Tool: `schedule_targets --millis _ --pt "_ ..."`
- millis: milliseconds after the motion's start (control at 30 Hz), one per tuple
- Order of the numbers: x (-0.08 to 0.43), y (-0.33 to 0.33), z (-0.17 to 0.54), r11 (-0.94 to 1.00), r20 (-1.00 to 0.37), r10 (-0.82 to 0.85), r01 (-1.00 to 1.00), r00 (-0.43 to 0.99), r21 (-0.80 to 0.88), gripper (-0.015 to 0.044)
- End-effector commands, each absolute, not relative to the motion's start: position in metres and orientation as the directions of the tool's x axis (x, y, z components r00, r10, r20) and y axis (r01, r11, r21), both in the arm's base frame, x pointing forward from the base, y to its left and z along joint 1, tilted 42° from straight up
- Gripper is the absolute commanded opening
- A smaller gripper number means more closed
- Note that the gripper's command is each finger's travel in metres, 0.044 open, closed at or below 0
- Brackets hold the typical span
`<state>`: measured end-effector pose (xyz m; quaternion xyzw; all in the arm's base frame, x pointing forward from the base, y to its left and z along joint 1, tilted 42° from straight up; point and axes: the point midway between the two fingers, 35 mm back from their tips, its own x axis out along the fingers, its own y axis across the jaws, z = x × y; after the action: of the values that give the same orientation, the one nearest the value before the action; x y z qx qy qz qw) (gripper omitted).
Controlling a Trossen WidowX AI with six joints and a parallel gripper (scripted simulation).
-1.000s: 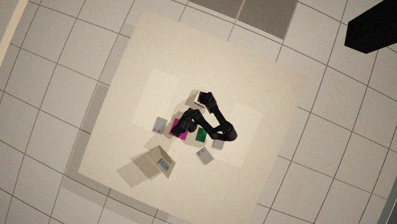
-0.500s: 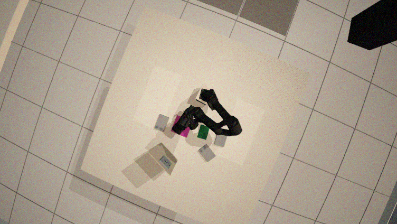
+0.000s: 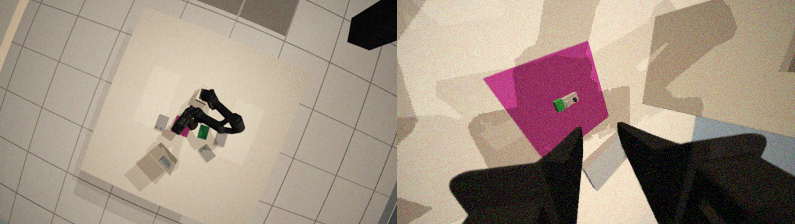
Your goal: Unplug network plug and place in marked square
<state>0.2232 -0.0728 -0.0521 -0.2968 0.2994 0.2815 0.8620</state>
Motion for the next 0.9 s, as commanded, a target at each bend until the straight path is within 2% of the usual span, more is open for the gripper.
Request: schedule_targets --millis 0,867 --pt "0.225 -0.078 -0.048 0.663 -0.678 0.305 -0.661 0.668 -0.352 0.0156" --pt "0.217 -0.092 -0.027 0.664 -0.677 0.305 -0.659 0.670 -0.353 0.0156"
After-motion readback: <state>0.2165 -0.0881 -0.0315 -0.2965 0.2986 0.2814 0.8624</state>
